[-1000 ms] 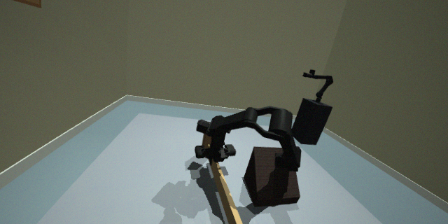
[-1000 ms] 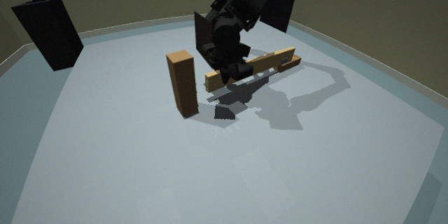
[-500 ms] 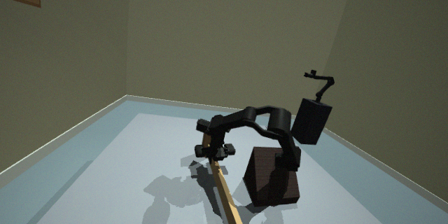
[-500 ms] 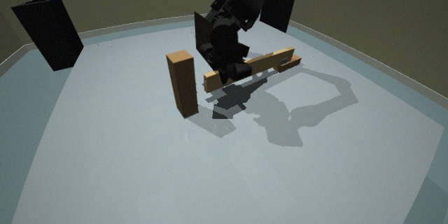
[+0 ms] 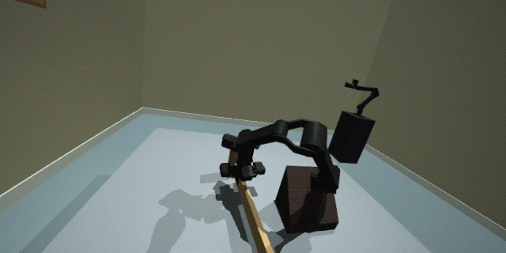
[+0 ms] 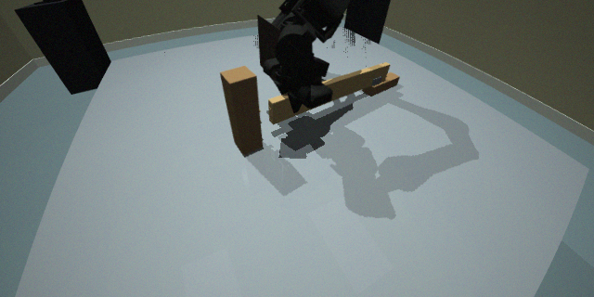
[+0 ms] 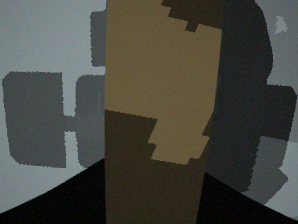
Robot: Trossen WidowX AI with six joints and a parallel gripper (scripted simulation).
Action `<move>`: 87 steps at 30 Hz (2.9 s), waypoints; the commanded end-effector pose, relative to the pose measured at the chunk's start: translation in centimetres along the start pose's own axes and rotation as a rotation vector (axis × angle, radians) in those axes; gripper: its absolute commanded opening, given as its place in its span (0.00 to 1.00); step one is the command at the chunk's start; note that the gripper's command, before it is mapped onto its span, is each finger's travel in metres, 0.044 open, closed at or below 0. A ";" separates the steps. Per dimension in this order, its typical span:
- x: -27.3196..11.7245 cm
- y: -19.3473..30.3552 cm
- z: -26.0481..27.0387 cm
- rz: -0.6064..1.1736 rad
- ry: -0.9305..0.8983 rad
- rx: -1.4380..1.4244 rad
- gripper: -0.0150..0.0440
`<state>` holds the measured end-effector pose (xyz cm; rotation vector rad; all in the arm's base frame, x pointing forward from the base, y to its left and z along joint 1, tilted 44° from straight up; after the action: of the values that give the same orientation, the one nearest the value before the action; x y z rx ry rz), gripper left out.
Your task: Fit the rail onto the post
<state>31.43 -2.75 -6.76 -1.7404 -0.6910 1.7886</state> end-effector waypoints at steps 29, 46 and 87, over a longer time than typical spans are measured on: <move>-0.2 1.1 -0.2 0.003 0.002 -0.001 0.25; -0.1 1.6 -0.4 0.003 0.002 -0.001 0.25; -0.2 2.8 -0.7 0.004 0.002 -0.002 0.25</move>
<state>32.02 -4.67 -8.55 -1.7420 -0.6896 1.7897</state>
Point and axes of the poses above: the point midway between the two fingers, 35 mm back from their tips, its own x axis out along the fingers, its own z axis across the jaws, y = z × x, the point moved 4 cm from there along -x, back along the fingers, and after that the axes turned 14 degrees about x, right-handed, at the moved point
